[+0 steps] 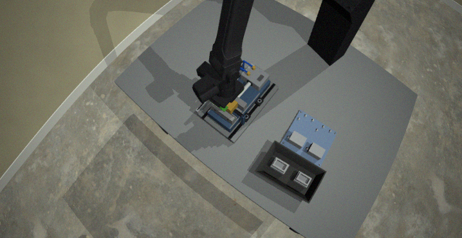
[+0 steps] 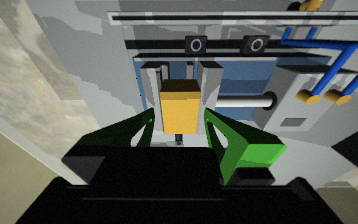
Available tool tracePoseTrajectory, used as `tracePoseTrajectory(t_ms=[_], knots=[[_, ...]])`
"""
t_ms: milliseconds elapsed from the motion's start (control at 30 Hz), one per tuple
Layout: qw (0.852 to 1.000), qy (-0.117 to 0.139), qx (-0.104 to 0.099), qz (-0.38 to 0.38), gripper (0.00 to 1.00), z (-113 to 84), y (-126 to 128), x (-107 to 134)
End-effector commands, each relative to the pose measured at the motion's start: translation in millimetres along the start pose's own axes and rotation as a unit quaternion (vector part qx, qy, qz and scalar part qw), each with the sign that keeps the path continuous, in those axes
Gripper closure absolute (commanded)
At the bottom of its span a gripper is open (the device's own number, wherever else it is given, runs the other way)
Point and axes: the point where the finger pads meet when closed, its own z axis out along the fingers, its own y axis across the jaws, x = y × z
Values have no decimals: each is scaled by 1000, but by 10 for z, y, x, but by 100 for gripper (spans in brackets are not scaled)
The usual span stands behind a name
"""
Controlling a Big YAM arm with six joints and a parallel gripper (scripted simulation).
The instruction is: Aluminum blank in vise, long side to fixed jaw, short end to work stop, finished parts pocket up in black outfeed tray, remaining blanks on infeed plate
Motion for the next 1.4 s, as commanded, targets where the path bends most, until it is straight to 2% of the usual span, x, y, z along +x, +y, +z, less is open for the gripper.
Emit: tracePoseTrajectory(t_ms=[0, 1367], knots=[[1000, 1, -7, -6, 36, 42, 73, 21], [1000, 0, -11, -6, 36, -7, 114, 11]])
